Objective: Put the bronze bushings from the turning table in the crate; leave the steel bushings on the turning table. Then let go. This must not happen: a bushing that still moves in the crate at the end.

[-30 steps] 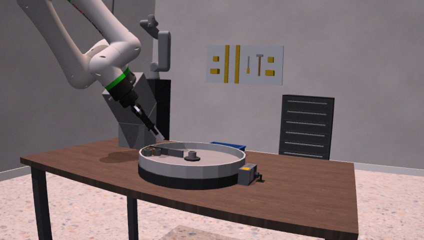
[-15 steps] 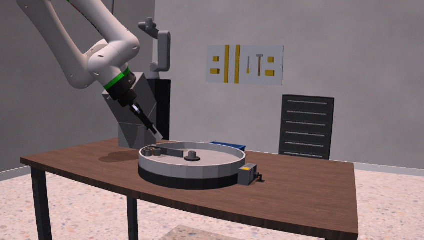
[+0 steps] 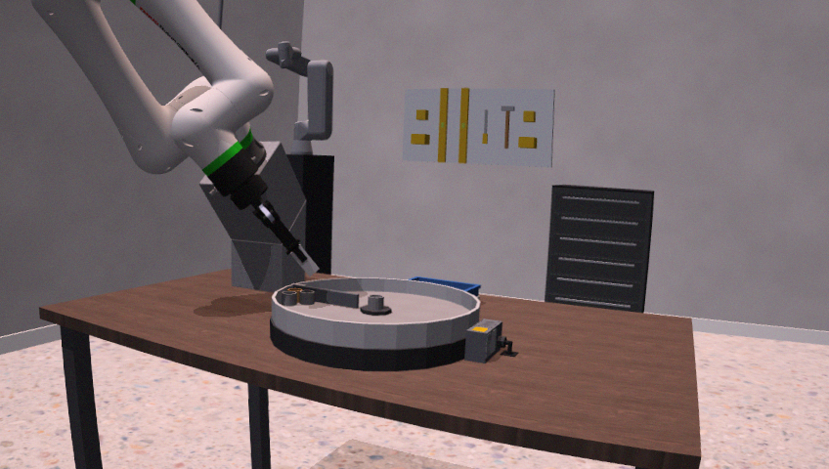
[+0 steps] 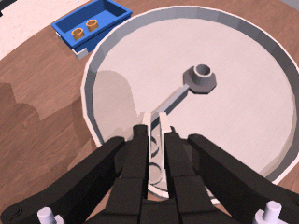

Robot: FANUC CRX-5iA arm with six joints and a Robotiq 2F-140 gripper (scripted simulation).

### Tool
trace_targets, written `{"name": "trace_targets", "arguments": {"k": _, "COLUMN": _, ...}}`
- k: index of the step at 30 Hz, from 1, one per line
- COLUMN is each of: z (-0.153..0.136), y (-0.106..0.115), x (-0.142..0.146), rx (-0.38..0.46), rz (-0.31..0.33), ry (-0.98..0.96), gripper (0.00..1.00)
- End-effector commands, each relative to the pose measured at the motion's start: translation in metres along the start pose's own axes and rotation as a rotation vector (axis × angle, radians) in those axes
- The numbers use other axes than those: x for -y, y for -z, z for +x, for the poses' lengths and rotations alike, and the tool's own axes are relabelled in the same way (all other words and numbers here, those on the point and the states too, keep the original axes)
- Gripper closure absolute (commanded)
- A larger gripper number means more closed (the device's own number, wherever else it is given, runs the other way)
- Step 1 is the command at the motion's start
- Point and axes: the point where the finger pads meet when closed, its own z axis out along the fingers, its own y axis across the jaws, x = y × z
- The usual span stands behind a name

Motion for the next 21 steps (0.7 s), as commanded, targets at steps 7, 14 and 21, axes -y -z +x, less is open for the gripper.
{"name": "trace_targets", "arguments": {"k": 7, "z": 0.0001, "y": 0.0001, "x": -0.0001, "rx": 0.0, "rz": 0.0, "ry": 0.0, "gripper": 0.94}}
{"name": "trace_targets", "arguments": {"k": 14, "z": -0.0014, "y": 0.0013, "x": -0.0008, "rx": -0.001, "rz": 0.0, "ry": 0.0, "gripper": 0.94}}
{"name": "trace_targets", "arguments": {"k": 21, "z": -0.0014, "y": 0.0013, "x": -0.0008, "rx": -0.001, "rz": 0.0, "ry": 0.0, "gripper": 0.94}}
